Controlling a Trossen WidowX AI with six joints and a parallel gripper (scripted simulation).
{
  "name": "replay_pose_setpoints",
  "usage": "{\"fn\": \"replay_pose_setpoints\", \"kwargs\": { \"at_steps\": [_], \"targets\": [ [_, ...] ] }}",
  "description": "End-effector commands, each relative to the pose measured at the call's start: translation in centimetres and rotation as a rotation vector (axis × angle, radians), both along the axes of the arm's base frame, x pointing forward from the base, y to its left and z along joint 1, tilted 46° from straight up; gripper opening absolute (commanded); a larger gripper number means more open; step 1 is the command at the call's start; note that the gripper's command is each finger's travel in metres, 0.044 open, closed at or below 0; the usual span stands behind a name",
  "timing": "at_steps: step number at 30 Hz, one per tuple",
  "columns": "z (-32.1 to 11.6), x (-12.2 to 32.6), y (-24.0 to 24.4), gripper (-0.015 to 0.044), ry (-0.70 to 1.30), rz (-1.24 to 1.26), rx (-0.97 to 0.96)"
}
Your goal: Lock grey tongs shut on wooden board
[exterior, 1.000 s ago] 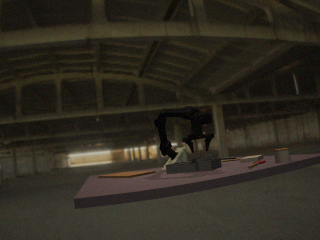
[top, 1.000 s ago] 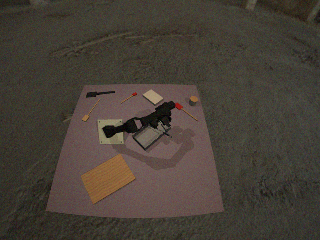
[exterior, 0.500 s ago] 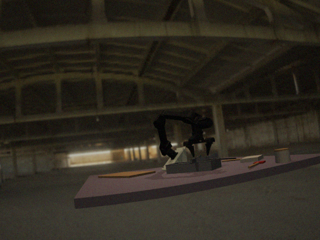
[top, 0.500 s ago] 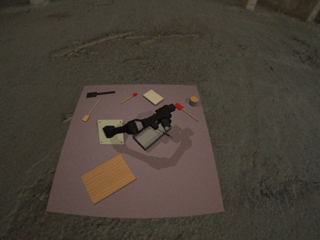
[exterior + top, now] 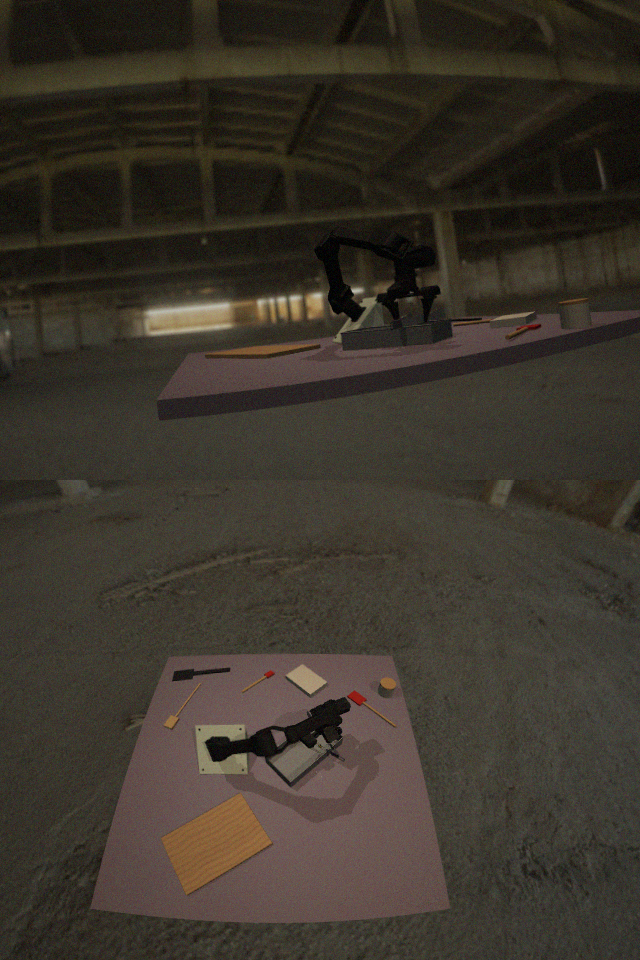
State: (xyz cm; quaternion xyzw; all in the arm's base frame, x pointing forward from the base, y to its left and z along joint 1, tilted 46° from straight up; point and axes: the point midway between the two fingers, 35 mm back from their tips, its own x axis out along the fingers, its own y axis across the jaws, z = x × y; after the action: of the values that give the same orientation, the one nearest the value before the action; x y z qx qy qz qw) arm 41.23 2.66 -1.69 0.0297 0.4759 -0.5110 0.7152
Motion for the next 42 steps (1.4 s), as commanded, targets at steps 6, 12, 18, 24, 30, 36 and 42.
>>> {"fn": "replay_pose_setpoints", "kwargs": {
  "at_steps": [6,12,18,24,30,36,42],
  "targets": [
    [-1.1,-0.2,-1.2,0.044,0.006,0.001,-0.006],
    [-1.7,-0.3,-1.9,0.044,0.006,0.001,-0.007],
    [-2.3,-0.4,-2.6,0.044,0.006,0.001,-0.008],
    [-2.1,-0.3,-2.3,0.0355,0.001,-0.002,-0.004],
    [-2.1,-0.3,-2.3,0.0315,0.001,-0.002,-0.004],
    [-2.1,-0.3,-2.3,0.0275,0.001,-0.002,-0.004],
    [-2.1,-0.3,-2.3,0.0235,0.001,-0.002,-0.004]
  ]
}}
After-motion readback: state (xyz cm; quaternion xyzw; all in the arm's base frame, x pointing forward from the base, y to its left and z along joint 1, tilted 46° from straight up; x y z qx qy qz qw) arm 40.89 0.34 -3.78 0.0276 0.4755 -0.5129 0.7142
